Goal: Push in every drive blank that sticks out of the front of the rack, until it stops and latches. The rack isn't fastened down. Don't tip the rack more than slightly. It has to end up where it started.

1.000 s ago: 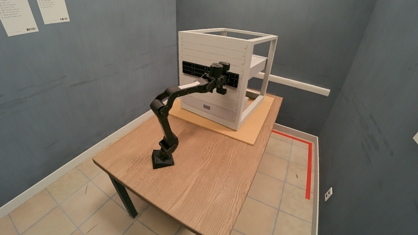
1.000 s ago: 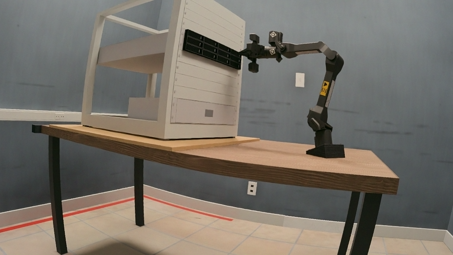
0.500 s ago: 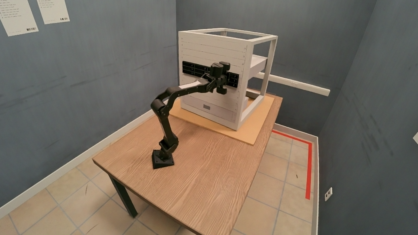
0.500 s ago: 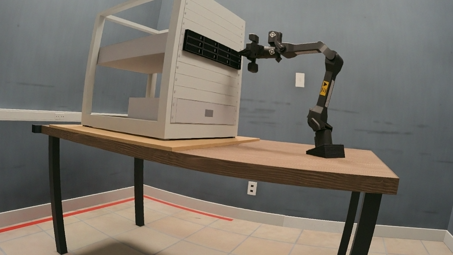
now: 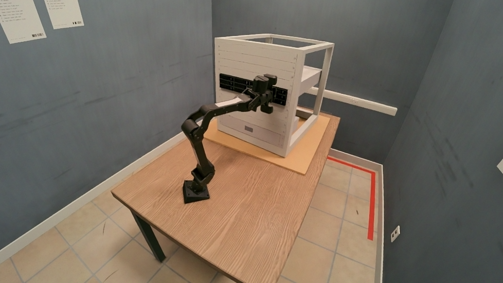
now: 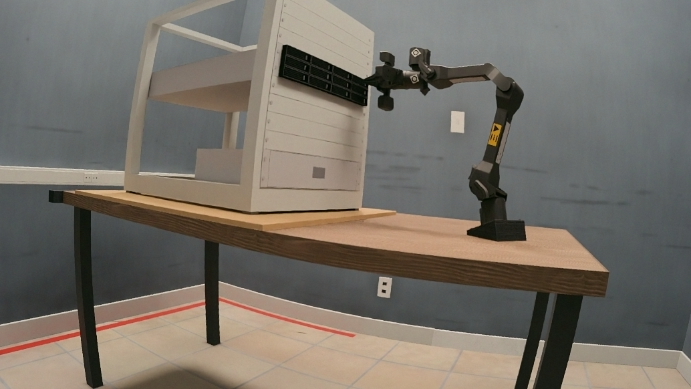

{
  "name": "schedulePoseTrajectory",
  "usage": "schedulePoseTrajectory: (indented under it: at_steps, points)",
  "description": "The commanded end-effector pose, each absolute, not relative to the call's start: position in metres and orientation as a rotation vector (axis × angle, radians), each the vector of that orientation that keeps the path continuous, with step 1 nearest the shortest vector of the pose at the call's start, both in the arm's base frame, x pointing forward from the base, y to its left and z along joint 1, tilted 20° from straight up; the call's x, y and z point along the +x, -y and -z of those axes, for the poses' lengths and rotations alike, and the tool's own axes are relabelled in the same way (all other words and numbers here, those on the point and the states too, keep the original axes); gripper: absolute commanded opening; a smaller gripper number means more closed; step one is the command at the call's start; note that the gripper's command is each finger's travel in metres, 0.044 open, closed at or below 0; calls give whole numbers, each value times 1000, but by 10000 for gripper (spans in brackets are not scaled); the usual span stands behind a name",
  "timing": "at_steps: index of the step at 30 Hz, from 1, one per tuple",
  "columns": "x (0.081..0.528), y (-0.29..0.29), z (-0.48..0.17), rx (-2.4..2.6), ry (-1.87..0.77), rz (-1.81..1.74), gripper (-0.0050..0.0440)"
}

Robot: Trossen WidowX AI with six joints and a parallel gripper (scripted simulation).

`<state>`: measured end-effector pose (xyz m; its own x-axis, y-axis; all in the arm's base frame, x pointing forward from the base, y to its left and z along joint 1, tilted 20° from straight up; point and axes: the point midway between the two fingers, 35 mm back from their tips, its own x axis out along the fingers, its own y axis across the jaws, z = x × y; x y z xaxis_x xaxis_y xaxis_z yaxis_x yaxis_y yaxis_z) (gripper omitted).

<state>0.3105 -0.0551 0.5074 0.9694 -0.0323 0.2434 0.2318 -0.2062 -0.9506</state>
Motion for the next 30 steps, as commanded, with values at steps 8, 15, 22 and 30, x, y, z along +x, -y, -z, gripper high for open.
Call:
schedulePoseTrajectory:
  at_steps: [8,15,22,30]
  points:
    - [309,54,-519,-1771,167,267,-50]
    - [309,54,-519,-1771,167,267,-50]
    - [309,54,-519,-1771,167,267,-50]
    - [309,54,-519,-1771,167,267,-50]
